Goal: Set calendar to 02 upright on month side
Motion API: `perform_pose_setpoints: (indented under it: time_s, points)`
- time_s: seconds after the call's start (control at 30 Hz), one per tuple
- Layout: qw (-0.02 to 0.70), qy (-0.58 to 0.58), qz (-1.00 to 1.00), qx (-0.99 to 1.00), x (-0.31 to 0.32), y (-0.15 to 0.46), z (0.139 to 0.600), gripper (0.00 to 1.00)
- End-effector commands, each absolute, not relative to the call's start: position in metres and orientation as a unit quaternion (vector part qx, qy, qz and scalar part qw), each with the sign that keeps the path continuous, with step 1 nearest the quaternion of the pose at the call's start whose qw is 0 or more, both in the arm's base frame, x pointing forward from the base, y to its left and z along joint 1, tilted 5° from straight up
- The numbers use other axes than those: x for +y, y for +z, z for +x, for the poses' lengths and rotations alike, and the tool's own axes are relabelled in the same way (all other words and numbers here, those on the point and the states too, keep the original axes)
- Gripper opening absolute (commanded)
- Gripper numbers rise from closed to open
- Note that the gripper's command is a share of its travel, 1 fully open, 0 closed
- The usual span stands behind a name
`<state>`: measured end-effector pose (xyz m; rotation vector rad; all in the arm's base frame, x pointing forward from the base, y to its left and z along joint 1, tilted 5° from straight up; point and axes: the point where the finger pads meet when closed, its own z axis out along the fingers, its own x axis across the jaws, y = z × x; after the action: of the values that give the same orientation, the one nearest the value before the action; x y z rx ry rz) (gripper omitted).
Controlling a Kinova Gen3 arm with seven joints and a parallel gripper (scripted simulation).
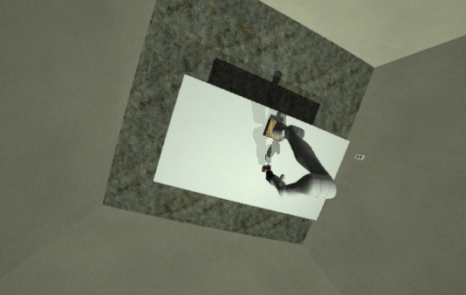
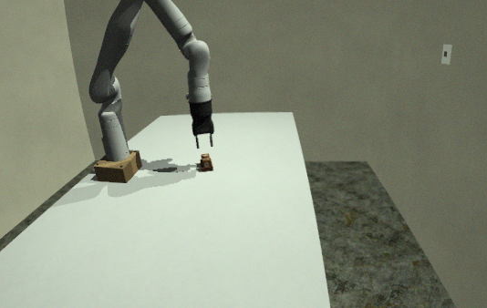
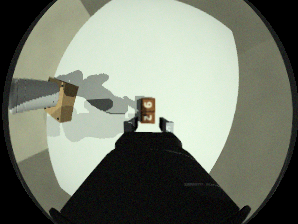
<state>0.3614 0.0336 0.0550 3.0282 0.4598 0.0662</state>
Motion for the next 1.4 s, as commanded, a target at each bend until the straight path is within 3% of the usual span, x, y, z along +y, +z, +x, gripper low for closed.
perform_pose_setpoints:
  time_s: [0.0,1.37]
  points:
    - [0.039,0.019,0.988,0.151,0.034,0.05,0.36,0.9]
    - [0.039,0.019,0.988,0.151,0.033,0.012,0.361,0.9]
